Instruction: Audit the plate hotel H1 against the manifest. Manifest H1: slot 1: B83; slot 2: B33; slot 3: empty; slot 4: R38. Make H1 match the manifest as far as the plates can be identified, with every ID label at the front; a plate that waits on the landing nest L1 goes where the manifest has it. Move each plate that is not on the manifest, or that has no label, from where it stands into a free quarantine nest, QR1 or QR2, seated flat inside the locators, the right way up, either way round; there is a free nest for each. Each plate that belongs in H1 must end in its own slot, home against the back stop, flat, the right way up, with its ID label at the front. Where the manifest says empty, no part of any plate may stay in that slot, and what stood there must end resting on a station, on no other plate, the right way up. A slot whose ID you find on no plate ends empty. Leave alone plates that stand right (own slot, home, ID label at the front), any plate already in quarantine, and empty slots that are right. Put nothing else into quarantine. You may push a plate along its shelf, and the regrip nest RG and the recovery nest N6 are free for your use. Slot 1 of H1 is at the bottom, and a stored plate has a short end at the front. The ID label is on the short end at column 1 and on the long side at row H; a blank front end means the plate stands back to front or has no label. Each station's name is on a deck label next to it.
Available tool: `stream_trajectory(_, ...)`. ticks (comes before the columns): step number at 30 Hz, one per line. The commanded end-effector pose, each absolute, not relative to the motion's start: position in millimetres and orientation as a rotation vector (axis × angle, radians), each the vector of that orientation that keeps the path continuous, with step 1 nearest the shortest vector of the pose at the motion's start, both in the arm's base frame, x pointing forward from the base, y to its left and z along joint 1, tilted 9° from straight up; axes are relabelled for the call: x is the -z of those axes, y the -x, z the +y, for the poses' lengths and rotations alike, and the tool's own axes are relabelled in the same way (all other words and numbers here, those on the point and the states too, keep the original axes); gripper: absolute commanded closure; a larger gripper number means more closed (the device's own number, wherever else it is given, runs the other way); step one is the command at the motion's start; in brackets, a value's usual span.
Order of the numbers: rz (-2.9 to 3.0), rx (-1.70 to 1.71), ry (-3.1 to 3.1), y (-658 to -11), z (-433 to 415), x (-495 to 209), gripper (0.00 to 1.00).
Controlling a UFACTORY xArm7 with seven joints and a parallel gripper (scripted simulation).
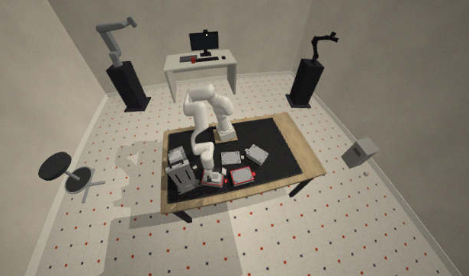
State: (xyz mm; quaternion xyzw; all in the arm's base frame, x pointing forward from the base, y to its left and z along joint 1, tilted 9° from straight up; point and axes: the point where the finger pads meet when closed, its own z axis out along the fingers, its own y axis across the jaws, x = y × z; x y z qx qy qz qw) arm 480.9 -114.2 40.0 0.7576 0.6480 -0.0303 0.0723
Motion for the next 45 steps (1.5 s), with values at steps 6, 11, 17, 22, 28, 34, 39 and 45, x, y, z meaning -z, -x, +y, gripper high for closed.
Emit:
stream_trajectory(6, 1.945, 0.087, -2.273, -483, -114, -41, 1.00)
stream_trajectory(11, 1.945, 0.087, -2.273, -483, -114, -41, 1.00)
stream_trajectory(17, 1.945, 0.087, -2.273, -483, -115, -38, 1.00)
stream_trajectory(22, 1.945, 0.087, -2.273, -483, -115, -37, 1.00)
stream_trajectory(28, 1.945, 0.087, -2.273, -483, -115, -33, 1.00)
stream_trajectory(34, 1.945, 0.087, -2.273, -483, -116, -29, 1.00)
stream_trajectory(39, 1.945, 0.087, -2.273, -483, -116, -28, 1.00)
stream_trajectory(45, 1.945, 0.087, -2.273, -483, -116, -28, 1.00)
